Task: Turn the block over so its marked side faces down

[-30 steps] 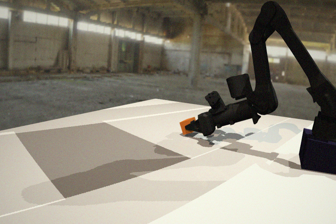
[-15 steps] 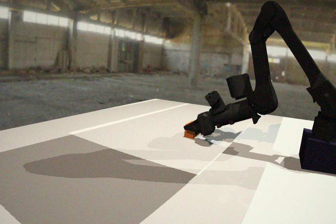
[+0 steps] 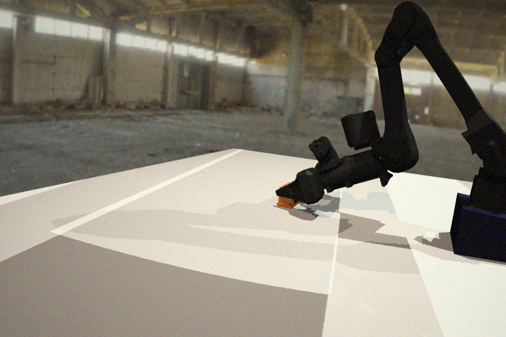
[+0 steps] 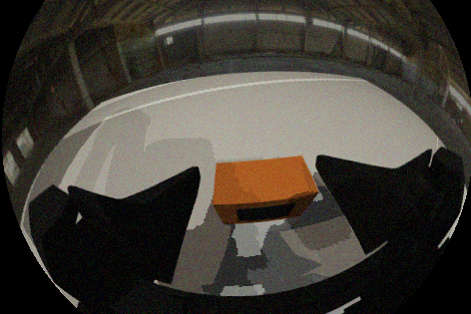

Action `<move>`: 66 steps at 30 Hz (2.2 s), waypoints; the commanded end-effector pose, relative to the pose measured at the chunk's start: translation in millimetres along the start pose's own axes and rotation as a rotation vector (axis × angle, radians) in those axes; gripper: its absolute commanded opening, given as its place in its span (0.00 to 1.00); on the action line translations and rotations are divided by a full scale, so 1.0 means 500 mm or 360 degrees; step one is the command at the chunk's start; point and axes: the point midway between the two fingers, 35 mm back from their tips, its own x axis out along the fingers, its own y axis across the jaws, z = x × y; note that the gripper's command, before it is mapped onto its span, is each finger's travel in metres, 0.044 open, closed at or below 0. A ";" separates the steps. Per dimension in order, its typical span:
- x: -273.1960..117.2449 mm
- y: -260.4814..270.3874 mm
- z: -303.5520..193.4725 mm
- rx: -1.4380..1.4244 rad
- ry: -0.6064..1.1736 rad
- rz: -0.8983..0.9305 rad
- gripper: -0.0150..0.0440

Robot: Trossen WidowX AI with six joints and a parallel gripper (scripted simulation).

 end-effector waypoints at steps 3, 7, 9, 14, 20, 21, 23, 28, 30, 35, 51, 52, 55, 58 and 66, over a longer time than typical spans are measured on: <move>0.000 0.001 0.000 0.0007 -0.0001 0.0005 1.00; 0.000 0.001 0.000 0.0007 -0.0001 0.0005 1.00; 0.000 0.001 0.000 0.0007 -0.0001 0.0005 1.00; 0.000 0.001 0.000 0.0007 -0.0001 0.0005 1.00; 0.012 -0.002 0.003 0.0012 0.0086 0.0003 1.00; 0.018 -0.004 0.007 0.0014 0.0144 0.0002 1.00; 0.025 -0.007 0.017 0.0018 0.0262 -0.0001 1.00; 0.008 -0.009 0.055 0.0019 0.0559 -0.0002 1.00; -0.010 -0.009 0.079 0.0012 0.0655 -0.0003 1.00; -0.040 -0.008 0.121 -0.0004 0.0739 -0.0009 1.00; -0.091 0.000 0.119 0.0003 0.0950 0.0007 1.00; -0.091 0.000 0.119 0.0003 0.0950 0.0007 1.00; -0.091 0.000 0.119 0.0003 0.0950 0.0007 1.00; -0.091 0.000 0.119 0.0003 0.0950 0.0007 1.00; -0.060 -0.004 0.146 0.0016 0.1232 0.0010 1.00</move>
